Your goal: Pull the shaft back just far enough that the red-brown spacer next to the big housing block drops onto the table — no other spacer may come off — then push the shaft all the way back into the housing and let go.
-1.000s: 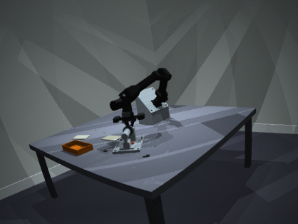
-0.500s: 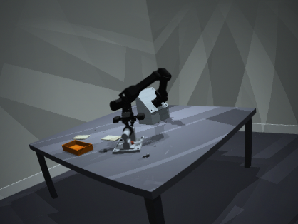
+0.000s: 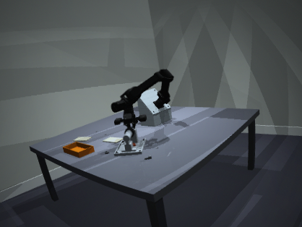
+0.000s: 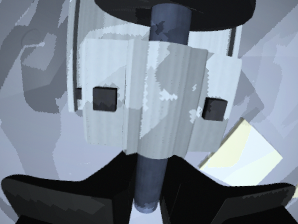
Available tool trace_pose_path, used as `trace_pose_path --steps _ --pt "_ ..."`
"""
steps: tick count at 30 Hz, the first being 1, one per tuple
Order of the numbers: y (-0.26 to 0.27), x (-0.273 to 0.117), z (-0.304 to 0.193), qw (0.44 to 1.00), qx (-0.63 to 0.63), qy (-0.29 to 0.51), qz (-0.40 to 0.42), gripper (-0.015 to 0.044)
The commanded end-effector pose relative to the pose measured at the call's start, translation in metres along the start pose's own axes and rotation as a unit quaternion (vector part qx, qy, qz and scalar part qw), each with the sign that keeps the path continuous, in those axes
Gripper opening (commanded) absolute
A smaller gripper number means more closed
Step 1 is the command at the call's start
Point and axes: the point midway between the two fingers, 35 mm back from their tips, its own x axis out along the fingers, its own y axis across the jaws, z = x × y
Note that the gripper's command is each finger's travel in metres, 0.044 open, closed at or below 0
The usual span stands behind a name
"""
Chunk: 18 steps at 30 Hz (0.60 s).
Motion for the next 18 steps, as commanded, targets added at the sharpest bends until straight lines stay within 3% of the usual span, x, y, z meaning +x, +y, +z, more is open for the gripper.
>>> trace_pose_path --steps 1,18 --pt "-0.0013 -0.002 0.0039 1.0 -0.001 -0.004 -0.003 0.0" --pt "-0.0012 -0.002 0.0062 1.0 -0.001 -0.004 -0.003 0.0"
